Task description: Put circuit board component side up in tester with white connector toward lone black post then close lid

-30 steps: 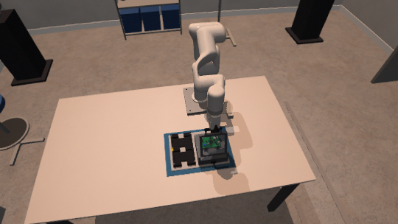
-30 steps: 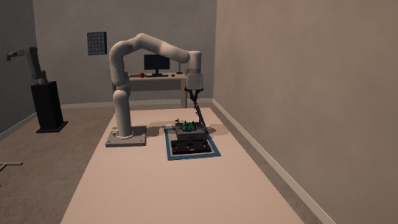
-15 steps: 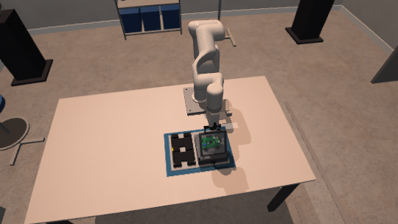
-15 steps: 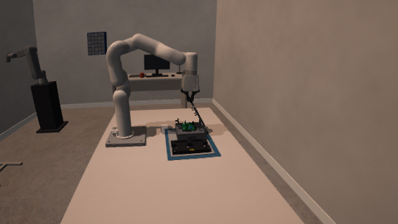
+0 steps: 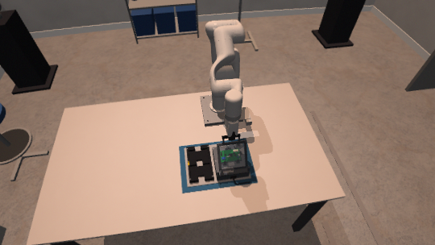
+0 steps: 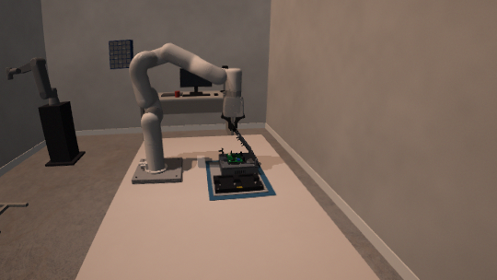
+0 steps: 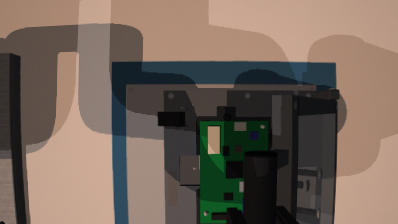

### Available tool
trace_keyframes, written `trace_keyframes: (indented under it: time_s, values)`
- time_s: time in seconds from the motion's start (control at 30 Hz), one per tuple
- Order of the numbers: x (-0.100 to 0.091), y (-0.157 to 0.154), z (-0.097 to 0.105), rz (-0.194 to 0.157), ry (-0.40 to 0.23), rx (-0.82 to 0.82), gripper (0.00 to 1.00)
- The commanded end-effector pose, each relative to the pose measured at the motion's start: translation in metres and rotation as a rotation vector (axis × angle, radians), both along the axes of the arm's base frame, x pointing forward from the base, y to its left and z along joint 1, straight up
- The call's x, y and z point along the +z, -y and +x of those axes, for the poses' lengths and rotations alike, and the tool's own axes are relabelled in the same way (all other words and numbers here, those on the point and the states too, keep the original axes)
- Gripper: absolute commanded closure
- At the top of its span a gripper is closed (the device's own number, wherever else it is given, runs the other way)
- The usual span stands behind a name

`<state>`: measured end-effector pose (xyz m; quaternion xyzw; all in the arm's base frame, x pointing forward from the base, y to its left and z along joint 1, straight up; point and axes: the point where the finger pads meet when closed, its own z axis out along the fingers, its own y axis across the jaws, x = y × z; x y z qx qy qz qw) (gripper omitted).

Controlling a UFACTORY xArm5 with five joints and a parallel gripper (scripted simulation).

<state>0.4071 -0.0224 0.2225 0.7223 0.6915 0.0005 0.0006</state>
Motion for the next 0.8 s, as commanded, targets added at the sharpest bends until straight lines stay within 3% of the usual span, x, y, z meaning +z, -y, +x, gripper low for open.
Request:
trace_keyframes:
  time_s: [0.0,0.77]
  values:
    - [-0.003,0.000,-0.005,0.000,0.003,0.000,1.00]
    - [-0.035,-0.001,-0.036,0.000,0.003,0.000,1.00]
